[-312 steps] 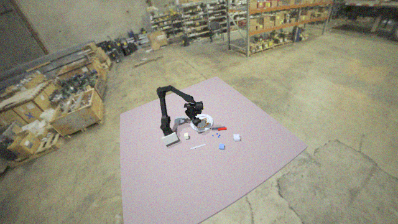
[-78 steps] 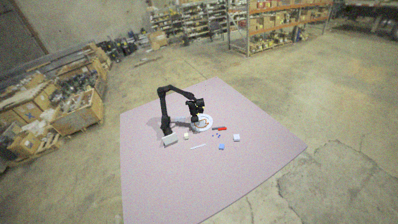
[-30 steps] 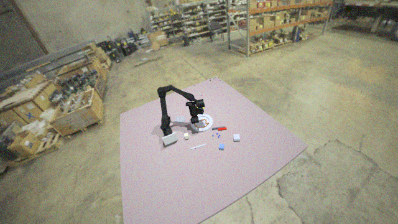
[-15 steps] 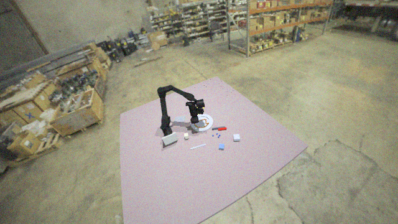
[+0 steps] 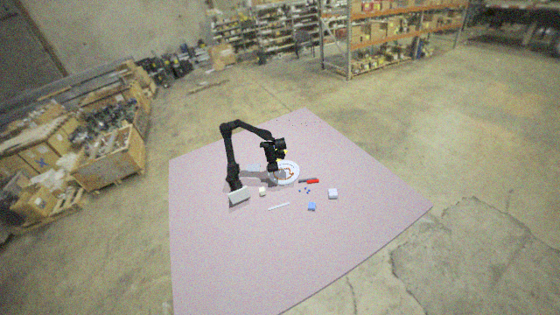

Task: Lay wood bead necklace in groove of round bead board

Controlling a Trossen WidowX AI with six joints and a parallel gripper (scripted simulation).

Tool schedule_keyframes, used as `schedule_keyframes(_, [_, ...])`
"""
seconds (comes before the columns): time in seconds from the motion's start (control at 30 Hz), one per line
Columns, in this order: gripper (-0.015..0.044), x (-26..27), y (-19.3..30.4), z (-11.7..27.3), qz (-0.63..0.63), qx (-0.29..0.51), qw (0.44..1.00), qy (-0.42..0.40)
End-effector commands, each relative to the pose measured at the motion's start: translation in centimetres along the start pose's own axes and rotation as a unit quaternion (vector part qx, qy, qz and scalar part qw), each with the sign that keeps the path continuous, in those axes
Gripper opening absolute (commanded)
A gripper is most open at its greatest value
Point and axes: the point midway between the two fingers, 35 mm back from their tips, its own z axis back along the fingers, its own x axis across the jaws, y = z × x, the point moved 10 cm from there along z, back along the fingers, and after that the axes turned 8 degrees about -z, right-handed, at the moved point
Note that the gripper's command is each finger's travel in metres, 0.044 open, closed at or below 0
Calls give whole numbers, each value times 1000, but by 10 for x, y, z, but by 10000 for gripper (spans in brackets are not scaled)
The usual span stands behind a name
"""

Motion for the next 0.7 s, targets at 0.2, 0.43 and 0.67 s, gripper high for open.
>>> schedule_keyframes(0.2, [0,0,2,-8,-4,2,1000,-2])
schedule_keyframes(0.43, [131,1,1,-6,-2,1,1000,0])
schedule_keyframes(0.67, [315,1,1,-6,-2,1,1000,0])
